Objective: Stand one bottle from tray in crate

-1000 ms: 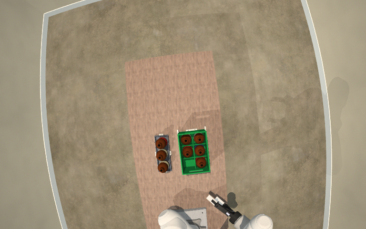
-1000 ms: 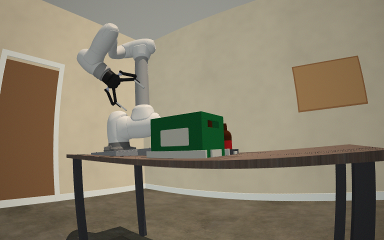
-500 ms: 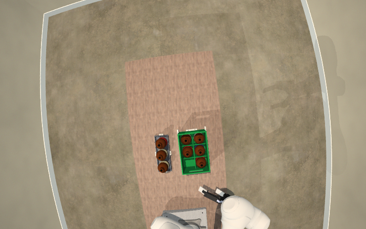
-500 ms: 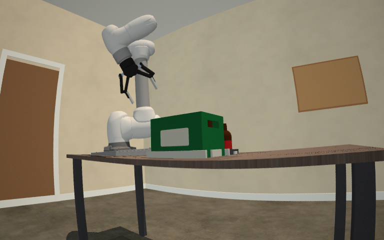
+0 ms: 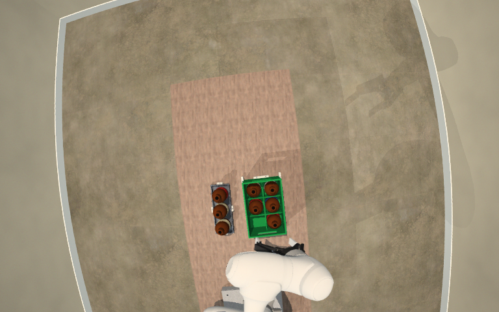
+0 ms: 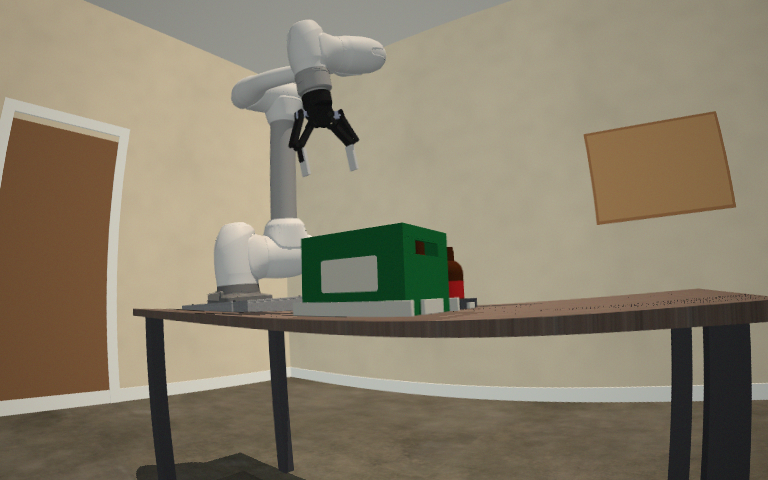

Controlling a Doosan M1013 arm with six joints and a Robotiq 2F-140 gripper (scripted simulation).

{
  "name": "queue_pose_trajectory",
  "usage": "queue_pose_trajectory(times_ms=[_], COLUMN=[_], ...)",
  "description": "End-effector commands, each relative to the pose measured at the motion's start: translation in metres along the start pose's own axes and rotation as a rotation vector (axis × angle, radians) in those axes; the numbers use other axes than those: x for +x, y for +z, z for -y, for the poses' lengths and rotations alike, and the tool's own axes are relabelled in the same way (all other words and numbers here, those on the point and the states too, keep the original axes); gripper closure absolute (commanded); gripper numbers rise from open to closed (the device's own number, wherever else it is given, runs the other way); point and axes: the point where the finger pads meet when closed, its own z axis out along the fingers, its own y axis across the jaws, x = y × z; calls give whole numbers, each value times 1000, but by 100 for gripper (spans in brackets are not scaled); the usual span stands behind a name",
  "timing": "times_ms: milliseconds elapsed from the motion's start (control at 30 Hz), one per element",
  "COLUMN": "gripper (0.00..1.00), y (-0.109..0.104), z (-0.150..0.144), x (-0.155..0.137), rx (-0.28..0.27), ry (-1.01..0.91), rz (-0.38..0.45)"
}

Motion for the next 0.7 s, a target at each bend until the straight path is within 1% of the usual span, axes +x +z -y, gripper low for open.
queue_pose_trajectory(times_ms=[0, 33, 67, 100, 167, 200, 233, 267, 300, 400, 467, 600, 667], gripper=[0, 0, 0, 0, 0, 0, 0, 0, 0, 0, 0, 0, 0], y=[-12, -13, -18, -18, 7, 7, 19, 19, 28, 30, 49, 69, 75], z=[41, 43, 62, 62, 43, 43, 34, 34, 27, 25, 11, -5, -10], x=[44, 46, 59, 60, 74, 74, 80, 80, 84, 85, 93, 101, 103], rx=[-143, -149, -189, -190, -206, -206, -213, -213, -218, -219, -230, -241, -244], ry=[-96, -101, -136, -136, 33, 33, 110, 110, 171, 181, 304, 433, 471], rz=[-19, -20, -37, -37, -46, -46, -50, -50, -54, -55, -64, -75, -78])
